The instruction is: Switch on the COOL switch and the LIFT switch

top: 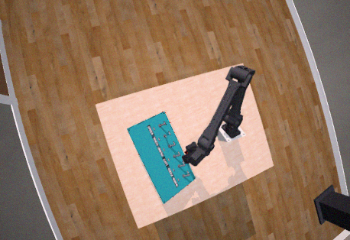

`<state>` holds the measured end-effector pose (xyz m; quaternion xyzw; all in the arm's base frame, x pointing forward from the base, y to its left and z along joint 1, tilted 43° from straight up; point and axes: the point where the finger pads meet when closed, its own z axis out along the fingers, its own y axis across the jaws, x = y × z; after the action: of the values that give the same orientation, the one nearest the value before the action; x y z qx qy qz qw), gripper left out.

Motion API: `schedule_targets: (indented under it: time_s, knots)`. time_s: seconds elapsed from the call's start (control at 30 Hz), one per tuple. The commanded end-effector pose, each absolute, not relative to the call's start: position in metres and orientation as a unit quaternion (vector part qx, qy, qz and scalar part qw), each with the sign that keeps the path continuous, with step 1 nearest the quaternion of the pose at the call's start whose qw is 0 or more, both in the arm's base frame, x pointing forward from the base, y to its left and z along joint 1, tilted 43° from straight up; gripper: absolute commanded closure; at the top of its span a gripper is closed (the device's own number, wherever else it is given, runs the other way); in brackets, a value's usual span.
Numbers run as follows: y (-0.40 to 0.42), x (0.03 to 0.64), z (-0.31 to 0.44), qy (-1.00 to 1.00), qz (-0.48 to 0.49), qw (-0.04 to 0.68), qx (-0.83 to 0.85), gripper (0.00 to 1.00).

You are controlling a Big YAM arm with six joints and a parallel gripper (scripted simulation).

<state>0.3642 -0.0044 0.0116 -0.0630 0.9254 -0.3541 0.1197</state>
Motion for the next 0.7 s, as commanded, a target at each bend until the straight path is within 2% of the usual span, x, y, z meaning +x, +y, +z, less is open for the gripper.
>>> schedule_targets:
  time_s: [0.0,0.67]
  knots:
    - [-0.009,0.377,0.007,0.925,-0.353,0.123,-0.068,1.0]
    - [-0.016,0.378,-0.004,0.925,-0.354,0.12,-0.072,1.0]
